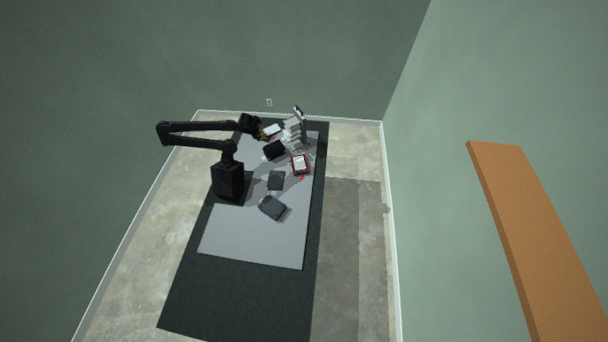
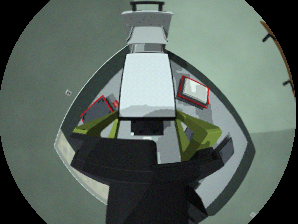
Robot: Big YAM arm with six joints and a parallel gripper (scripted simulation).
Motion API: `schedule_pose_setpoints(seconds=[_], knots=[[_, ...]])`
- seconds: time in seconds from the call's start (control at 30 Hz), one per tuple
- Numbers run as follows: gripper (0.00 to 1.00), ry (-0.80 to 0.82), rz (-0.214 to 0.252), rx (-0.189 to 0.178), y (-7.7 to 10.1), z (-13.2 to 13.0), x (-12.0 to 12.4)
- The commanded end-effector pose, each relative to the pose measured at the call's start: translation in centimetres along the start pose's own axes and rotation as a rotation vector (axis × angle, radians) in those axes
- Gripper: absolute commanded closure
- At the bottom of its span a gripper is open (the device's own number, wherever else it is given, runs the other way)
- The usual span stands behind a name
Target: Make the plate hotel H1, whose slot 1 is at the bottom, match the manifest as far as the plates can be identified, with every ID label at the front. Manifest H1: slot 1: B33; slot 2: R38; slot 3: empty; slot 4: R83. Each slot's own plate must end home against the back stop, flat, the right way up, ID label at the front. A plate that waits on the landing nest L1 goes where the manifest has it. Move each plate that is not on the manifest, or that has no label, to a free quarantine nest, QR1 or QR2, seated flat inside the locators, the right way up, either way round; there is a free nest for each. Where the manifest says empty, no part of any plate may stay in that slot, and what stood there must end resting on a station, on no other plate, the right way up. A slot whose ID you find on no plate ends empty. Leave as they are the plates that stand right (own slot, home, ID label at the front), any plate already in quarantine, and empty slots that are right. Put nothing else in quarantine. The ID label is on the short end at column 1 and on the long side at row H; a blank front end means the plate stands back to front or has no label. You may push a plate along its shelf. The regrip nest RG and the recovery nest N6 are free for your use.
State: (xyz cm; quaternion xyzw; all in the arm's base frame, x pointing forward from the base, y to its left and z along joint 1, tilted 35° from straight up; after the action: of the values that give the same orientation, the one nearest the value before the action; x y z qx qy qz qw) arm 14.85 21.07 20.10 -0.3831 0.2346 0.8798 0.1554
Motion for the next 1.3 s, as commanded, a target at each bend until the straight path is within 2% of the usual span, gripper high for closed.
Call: schedule_pose_setpoints(seconds=[0.0, 0.13, 0.23, 0.3, 0.5, 0.53, 0.67, 1.27], knots=[[0.14, -0.008, 0.0, -0.009, 0.3, 0.4, 0.2], [0.14, -0.002, -0.022, -0.025, 1.0, 1.3, -0.7], [0.14, -0.009, 0.0, -0.01, 0.8, 0.2, 0.9], [0.14, -0.001, -0.027, -0.029, 1.2, 1.5, -0.6], [0.14, -0.004, -0.017, -0.022, 0.5, 0.7, 0.4], [0.14, 0.003, -0.044, -0.041, 0.9, 1.9, -1.1], [0.14, -0.005, -0.014, -0.02, 0.3, 0.5, 0.7], [0.14, -0.004, -0.023, -0.026, -0.2, 0.7, 0.8]])
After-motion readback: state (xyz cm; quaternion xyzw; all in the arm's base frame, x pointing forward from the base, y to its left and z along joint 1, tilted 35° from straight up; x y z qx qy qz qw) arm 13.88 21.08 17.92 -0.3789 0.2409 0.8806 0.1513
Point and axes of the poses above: the point where the finger pads meet when closed, its own y axis back along the fingers, its own z axis across the jaws, x = y × z, the point moved 2 cm from there along y, back along the fingers, and after that the axes turned 14 degrees about -y, right-handed, at the moved point
